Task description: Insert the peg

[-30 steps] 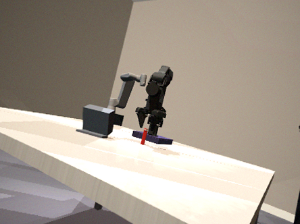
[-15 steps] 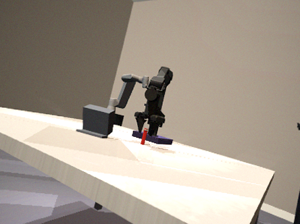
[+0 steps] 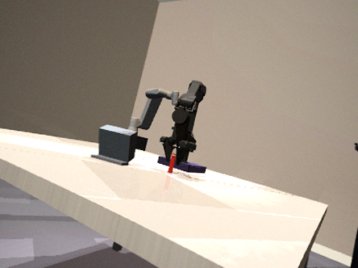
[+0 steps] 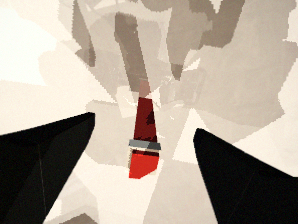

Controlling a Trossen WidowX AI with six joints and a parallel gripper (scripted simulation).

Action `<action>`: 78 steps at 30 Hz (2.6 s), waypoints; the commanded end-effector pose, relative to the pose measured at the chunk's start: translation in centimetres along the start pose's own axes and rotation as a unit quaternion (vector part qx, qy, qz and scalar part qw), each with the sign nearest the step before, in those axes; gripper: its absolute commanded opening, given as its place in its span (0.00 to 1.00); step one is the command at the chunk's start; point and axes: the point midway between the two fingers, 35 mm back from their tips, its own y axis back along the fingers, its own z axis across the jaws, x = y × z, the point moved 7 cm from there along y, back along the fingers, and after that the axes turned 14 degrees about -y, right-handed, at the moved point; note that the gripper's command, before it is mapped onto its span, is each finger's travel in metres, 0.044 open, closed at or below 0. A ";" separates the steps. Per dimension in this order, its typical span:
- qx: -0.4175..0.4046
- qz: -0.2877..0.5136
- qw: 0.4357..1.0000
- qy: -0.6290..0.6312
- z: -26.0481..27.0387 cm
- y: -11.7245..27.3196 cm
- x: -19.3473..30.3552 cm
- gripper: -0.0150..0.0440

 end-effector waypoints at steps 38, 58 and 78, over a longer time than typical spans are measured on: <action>-0.004 0.000 1.000 0.001 -0.2 7.0 0.0 0.25; 0.024 -0.011 0.997 -0.069 0.7 7.4 0.9 0.25; 0.071 -0.030 0.981 -0.180 1.9 6.5 2.7 0.25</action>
